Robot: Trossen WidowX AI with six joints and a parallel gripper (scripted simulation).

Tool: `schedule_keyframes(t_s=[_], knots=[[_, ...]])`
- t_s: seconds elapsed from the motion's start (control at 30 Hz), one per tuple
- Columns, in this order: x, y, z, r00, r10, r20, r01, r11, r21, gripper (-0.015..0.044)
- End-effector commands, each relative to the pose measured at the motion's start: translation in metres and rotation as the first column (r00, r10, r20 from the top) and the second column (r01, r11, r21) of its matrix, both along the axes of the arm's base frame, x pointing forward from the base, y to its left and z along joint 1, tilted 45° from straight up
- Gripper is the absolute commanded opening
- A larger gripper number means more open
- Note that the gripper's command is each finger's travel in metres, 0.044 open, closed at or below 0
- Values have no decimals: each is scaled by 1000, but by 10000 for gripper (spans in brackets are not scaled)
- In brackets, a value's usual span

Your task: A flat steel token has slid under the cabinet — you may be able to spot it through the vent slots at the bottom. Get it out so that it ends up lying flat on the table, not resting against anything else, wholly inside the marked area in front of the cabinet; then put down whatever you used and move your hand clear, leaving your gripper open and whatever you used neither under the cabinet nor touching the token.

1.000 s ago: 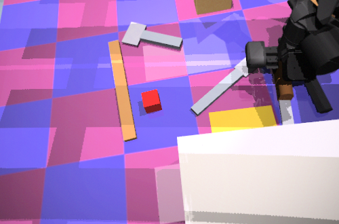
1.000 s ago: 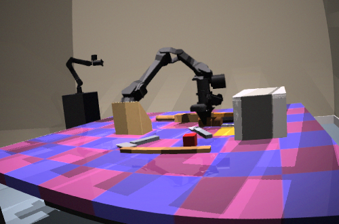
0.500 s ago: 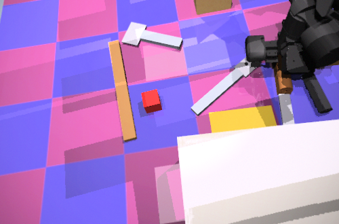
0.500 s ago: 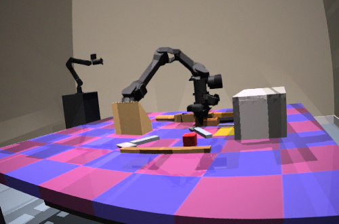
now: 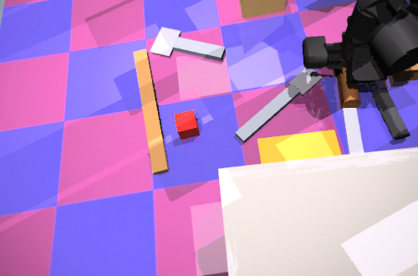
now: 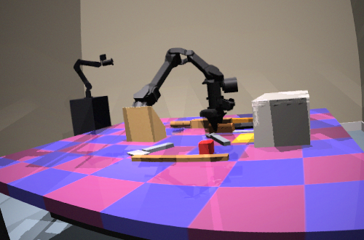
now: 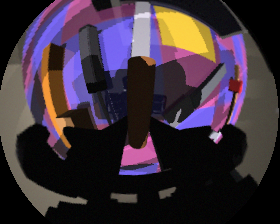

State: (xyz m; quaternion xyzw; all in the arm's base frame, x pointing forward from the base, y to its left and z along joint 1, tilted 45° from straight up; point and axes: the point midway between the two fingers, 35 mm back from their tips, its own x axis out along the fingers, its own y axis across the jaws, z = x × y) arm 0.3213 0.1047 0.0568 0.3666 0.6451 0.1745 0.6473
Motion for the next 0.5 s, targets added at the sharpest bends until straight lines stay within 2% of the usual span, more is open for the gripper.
schedule_keyframes(t_s=[0.0, 0.47], knots=[[-7, 2, 0, 1000, -1, -6, 1, 1000, 0, 0], [-23, 7, 2, 1000, -1, -6, 1, 1000, 0, 0]])
